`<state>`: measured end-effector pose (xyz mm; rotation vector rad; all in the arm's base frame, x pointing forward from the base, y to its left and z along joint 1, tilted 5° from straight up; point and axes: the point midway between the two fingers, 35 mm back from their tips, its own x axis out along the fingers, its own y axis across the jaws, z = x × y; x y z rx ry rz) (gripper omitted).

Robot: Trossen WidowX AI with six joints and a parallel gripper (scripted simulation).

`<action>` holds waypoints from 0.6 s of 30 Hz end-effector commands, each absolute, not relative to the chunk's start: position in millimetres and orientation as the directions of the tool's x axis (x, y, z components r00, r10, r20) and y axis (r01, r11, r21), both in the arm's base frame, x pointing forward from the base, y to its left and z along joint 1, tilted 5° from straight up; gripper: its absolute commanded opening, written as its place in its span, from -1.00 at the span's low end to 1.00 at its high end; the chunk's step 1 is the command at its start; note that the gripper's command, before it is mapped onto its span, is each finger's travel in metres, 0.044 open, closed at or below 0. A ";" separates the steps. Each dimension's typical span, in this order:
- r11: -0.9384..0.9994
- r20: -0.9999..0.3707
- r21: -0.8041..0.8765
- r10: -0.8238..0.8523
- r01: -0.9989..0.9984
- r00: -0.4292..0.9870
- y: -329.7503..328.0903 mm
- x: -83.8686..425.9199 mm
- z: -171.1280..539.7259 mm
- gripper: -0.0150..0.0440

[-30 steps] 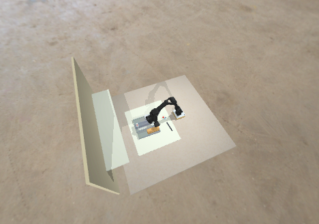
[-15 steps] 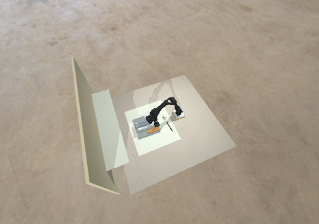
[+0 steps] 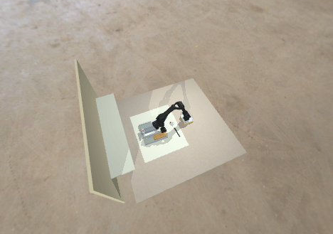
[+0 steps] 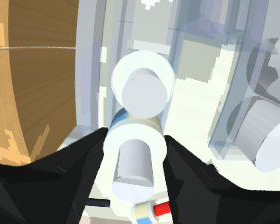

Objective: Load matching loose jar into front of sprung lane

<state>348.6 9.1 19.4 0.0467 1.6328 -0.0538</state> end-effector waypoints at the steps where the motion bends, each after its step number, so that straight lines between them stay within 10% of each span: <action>1: 0.998 -0.999 -0.005 -0.003 0.060 -0.048 9.1 352.1 16.4 -0.49; 18: 0.998 -0.999 -0.005 -0.003 0.060 -0.049 9.1 350.8 11.5 -0.49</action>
